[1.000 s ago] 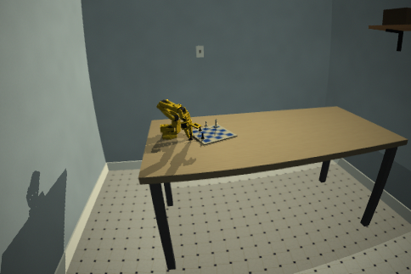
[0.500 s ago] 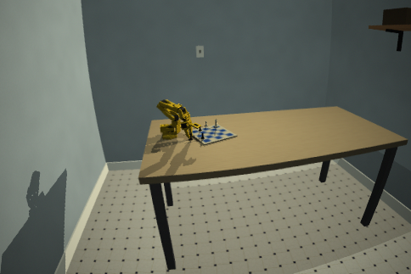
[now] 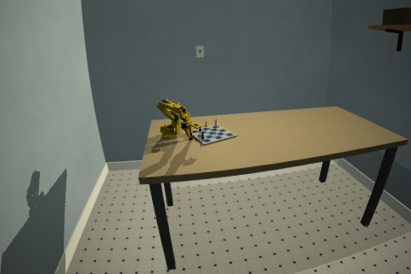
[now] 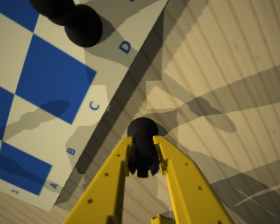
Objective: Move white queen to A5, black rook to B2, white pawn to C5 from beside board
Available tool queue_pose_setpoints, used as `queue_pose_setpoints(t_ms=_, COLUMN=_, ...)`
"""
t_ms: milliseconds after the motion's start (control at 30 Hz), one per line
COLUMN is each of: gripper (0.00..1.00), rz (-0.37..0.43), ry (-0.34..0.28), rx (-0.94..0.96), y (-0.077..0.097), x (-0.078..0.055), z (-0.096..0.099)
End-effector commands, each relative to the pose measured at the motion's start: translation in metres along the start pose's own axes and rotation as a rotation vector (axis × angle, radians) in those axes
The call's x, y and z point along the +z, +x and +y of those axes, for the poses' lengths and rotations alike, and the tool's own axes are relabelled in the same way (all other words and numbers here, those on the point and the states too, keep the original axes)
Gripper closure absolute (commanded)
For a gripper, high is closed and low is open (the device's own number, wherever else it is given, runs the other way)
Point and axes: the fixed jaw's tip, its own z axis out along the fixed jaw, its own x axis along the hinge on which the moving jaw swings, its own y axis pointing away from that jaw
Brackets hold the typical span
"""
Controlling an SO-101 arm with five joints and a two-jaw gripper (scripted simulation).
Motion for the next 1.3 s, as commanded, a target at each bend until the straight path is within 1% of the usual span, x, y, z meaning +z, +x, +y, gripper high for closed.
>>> queue_pose_setpoints(t_ms=0, gripper=0.98, rz=0.018, ry=0.001, rx=-0.001, y=0.0041, x=0.0028, z=-0.001)
queue_pose_setpoints(t_ms=233, gripper=1.0, rz=0.018, ry=0.001, rx=-0.001, y=0.0041, x=0.0028, z=-0.001)
queue_pose_setpoints(t_ms=1033, gripper=1.0, rz=0.018, ry=0.002, rx=-0.001, y=0.0041, x=0.0027, z=-0.001)
queue_pose_setpoints(t_ms=1267, gripper=1.0, rz=0.017, ry=0.003, rx=-0.001, y=0.0028, x=-0.0013, z=-0.0018)
